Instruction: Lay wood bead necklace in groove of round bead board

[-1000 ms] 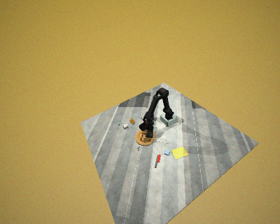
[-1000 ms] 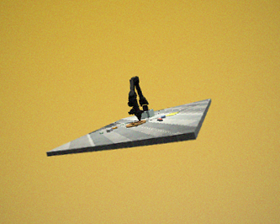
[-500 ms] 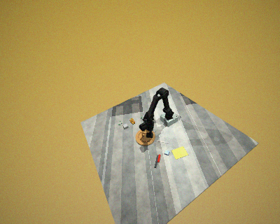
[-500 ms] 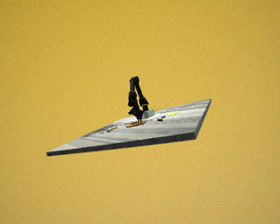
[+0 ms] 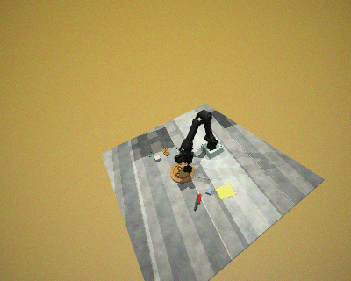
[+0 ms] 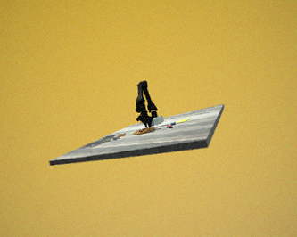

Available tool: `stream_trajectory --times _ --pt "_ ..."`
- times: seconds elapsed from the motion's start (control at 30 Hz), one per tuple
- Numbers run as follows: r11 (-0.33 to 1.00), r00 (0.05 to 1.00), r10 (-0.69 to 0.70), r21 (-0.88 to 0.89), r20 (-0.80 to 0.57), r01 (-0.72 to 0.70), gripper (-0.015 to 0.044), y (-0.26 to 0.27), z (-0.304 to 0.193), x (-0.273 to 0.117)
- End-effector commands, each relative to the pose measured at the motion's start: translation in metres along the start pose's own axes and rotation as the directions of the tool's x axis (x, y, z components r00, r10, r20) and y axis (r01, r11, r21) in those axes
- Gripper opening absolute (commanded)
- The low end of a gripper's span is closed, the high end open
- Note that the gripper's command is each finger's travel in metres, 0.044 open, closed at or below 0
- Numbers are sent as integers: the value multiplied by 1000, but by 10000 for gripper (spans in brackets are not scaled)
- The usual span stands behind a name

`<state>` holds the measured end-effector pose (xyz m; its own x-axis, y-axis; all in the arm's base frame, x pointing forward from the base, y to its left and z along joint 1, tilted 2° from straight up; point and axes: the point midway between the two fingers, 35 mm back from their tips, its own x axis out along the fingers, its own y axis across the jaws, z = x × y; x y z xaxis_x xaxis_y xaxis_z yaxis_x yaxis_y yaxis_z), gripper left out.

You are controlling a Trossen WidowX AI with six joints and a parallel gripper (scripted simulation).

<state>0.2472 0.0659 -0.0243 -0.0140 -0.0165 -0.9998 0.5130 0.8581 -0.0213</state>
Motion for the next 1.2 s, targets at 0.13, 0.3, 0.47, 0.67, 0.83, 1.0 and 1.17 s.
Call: stream_trajectory --times 0.13,0.3,0.47,0.67,0.83,1.0,1.17 --pt "1000 1000 0 -4 1 0 440 0 1 -1" --pt "1000 1000 0 -9 1 0 414 1 1 -2" --pt "991 1000 1 -133 2 0 282 2 10 -29" --pt "988 1000 1 -152 2 0 125 2 11 -32" --pt "988 1000 0 -152 2 0 120 2 11 -17" --pt "989 1000 8 -145 7 -6 120 4 12 -23" --pt "989 1000 6 -147 6 -5 120 4 12 -15"
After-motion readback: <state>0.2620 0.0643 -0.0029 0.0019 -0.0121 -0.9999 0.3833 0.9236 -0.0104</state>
